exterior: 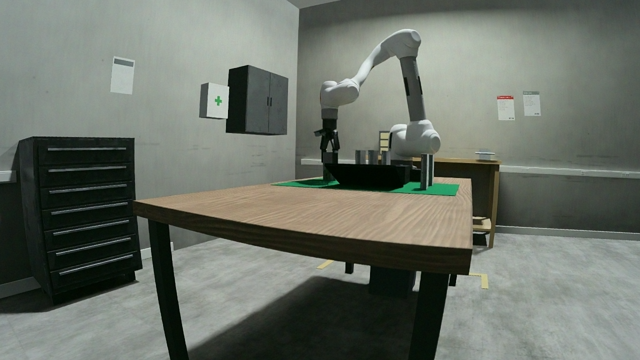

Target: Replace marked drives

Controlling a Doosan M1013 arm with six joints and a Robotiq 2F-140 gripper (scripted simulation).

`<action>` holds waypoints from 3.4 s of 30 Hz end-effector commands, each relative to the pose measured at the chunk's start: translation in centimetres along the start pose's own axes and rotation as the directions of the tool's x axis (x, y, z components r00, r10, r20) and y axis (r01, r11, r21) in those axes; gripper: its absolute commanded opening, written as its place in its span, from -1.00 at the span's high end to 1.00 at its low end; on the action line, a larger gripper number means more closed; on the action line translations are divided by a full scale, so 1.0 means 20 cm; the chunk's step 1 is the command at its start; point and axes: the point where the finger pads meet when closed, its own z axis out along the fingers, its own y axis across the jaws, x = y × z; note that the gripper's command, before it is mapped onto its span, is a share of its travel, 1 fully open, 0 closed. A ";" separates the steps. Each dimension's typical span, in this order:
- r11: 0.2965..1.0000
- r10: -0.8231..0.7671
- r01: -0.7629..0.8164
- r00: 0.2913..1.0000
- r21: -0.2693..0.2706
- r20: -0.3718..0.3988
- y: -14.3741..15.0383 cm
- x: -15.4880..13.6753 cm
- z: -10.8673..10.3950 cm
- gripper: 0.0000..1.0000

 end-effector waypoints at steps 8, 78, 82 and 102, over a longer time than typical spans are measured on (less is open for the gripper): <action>1.000 0.000 0.000 1.000 0.000 -0.001 0.00 0.00 0.00 -0.78; 1.000 0.000 0.000 1.000 0.000 -0.001 0.00 0.00 -0.04 0.80; 1.000 0.000 0.000 1.000 0.000 -0.001 0.00 0.00 -0.05 0.80; 1.000 0.000 0.000 1.000 0.000 -0.001 0.00 0.00 -0.25 0.80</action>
